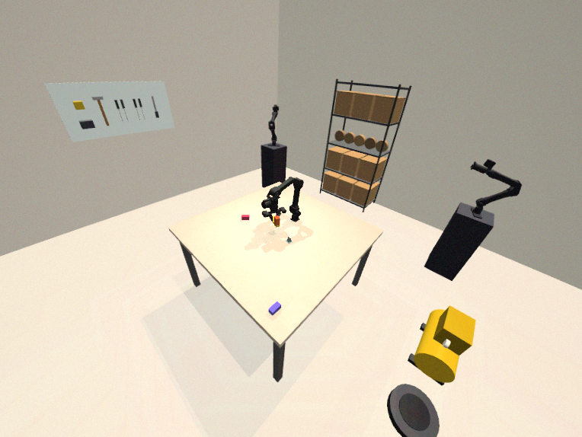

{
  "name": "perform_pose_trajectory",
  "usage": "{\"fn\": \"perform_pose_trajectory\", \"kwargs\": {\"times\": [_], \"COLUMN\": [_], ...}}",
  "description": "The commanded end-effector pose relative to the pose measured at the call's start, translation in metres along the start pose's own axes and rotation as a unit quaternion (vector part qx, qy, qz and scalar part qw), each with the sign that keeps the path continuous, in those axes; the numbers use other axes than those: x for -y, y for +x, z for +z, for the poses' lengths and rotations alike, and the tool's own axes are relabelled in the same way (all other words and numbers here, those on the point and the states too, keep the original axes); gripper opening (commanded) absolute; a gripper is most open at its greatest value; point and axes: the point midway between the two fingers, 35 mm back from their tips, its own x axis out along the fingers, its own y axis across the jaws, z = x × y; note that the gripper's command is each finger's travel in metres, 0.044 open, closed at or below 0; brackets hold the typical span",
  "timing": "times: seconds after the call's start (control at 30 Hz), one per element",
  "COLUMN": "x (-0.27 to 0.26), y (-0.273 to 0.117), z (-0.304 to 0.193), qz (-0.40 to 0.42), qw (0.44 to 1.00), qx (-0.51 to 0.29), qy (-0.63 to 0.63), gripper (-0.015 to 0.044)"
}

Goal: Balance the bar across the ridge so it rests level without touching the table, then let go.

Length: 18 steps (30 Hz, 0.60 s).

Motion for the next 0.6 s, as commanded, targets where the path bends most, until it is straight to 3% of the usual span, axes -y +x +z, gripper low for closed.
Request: {"fn": "perform_pose_trajectory", "kwargs": {"times": [0.0, 0.57], "x": [-0.001, 0.001], "y": [-0.001, -0.002], "z": [-0.006, -0.026], "qz": [0.001, 0.001], "qw": [0.996, 0.911], "qx": [0.001, 0.000], "qy": [-0.085, -0.412], "gripper": [0.0000, 0.0000]}}
